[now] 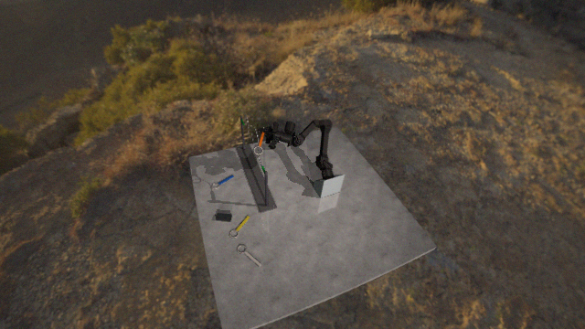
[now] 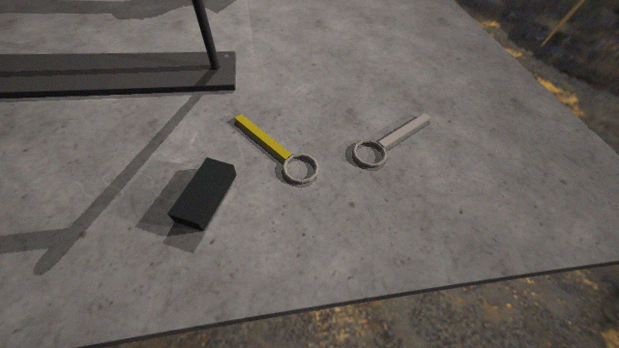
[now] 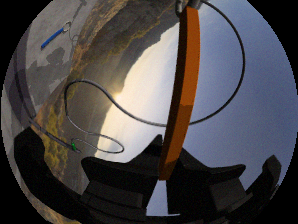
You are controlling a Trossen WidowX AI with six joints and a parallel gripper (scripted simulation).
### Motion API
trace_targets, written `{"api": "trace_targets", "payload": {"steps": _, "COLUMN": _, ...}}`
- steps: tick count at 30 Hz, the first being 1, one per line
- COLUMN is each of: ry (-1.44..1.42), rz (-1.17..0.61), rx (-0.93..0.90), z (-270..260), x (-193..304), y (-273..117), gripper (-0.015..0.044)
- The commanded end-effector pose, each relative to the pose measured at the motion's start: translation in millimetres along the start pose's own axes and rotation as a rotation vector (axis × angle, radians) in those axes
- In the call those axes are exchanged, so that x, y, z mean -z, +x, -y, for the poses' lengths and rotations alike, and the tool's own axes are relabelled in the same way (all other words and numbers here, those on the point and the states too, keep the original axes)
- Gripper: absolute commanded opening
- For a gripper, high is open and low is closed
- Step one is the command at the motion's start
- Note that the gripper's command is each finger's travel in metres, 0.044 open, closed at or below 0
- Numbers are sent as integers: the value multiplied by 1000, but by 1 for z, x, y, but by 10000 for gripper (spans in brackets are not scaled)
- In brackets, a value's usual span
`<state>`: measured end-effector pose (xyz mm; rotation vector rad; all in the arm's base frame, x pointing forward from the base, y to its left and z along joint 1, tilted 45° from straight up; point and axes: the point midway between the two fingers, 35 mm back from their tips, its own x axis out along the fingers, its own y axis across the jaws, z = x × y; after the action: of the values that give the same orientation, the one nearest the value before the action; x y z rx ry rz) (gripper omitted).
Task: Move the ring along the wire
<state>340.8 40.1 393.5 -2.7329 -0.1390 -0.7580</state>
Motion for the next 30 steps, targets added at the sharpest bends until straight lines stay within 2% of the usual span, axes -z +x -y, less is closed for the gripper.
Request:
{"api": "trace_targets", "payload": {"steps": 1, "ry": 27, "rz": -2, "rx": -5, "z": -7, "x": 0, "y": -1, "gripper": -150}}
{"api": "trace_targets", "payload": {"steps": 30, "ry": 526, "rz": -69, "rx": -274, "z": -94, "x": -24, "y": -25, "gripper": -150}}
